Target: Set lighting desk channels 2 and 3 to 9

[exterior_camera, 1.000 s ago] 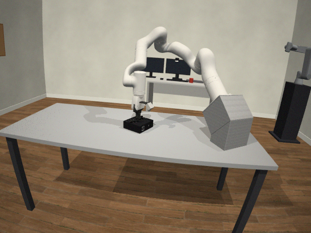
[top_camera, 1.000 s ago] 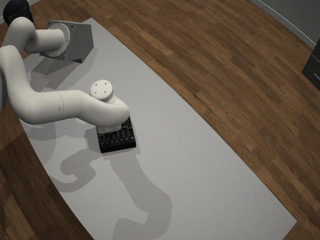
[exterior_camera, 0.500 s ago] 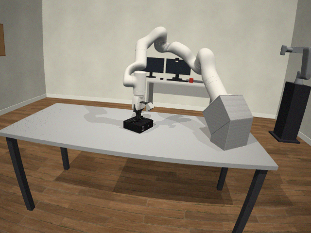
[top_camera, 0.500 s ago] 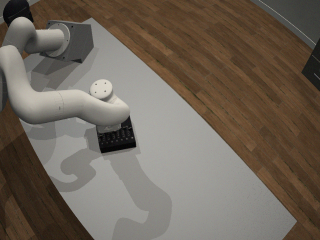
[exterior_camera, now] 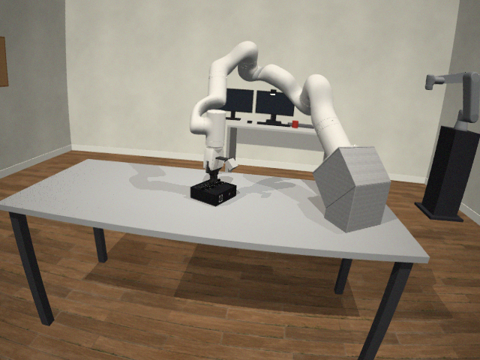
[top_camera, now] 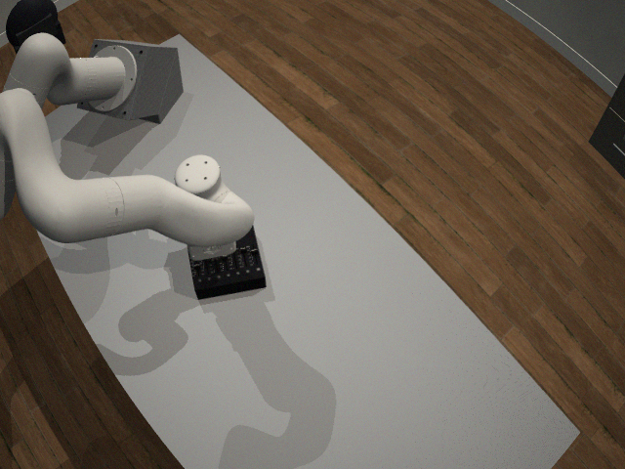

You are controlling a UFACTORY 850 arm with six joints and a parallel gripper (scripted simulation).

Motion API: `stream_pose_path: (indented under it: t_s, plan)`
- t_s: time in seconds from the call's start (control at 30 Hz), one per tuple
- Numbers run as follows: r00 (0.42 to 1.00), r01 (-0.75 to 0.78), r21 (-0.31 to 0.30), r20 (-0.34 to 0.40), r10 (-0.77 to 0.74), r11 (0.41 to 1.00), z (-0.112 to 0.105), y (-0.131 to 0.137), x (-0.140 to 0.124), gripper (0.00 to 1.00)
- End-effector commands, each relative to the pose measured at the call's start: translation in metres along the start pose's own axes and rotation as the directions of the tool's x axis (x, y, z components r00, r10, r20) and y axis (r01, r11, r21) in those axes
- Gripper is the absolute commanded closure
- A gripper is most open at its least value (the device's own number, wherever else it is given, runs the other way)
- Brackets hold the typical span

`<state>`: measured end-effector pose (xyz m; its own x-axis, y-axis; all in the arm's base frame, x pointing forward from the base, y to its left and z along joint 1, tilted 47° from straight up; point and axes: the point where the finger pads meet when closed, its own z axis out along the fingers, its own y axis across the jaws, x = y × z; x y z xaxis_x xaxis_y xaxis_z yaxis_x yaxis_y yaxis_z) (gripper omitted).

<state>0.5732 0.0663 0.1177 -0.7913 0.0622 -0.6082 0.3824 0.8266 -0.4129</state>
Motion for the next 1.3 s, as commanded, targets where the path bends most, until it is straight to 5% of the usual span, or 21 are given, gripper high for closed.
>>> stream_pose_path:
  t_s: [0.0,0.73,1.27]
  plan:
    - [1.0,0.0,-0.001,0.001,0.0,1.0,0.0,0.0,-0.001,1.0]
    - [1.0,0.0,-0.001,0.001,0.0,1.0,-0.002,0.0,-0.006,1.0]
    - [1.0,0.0,-0.001,0.001,0.0,1.0,-0.036,0.0,-0.006,1.0]
